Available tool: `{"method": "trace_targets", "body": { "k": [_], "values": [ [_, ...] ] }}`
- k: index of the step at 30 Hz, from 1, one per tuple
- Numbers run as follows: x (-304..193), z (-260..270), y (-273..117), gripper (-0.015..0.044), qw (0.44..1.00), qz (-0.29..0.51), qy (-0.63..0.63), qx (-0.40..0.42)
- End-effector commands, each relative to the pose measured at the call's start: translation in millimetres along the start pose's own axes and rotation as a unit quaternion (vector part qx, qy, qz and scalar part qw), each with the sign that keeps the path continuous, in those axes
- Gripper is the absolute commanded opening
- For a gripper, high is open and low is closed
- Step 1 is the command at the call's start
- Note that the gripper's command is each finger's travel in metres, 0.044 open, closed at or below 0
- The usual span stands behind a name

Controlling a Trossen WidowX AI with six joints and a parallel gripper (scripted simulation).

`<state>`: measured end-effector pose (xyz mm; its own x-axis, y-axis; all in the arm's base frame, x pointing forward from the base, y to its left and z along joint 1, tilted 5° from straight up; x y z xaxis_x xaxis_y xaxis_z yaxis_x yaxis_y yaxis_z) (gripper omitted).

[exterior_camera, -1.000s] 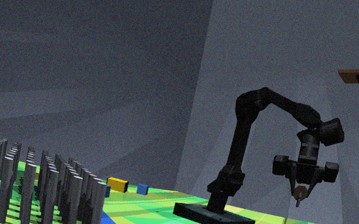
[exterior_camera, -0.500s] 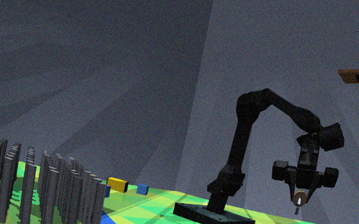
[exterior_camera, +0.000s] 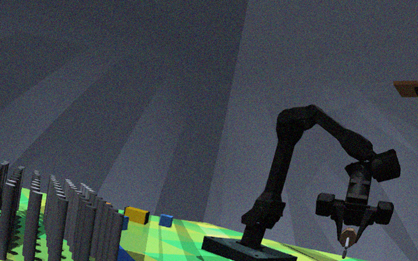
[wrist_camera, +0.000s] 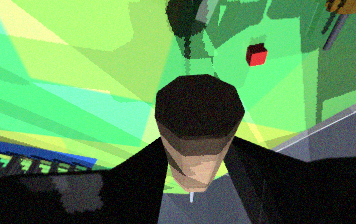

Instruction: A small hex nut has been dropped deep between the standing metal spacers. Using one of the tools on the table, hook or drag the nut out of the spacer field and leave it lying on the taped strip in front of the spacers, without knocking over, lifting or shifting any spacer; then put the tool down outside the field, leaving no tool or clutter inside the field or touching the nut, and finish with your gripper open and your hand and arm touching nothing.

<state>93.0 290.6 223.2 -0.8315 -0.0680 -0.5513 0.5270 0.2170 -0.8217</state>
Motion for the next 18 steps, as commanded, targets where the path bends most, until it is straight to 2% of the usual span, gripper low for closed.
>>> {"method": "trace_targets", "body": {
  "k": [1,18],
  "values": [
    [1.1,-0.5,3.0,0.0,1.0,0.005,0.003,0.0],
    [9.6,-0.3,16.1,0.0,1.0,0.005,0.003,0.0]
  ]
}}
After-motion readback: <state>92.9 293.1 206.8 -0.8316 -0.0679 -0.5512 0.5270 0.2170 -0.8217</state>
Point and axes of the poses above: the point midway between the two fingers, 35 mm back from their tips, its own y axis out along the fingers, its own z axis across the jaws, x = y × z, the point moved 10 cm from there along -y, back along the fingers, and after that the axes turned 4 degrees about y, right-handed, at the moved point
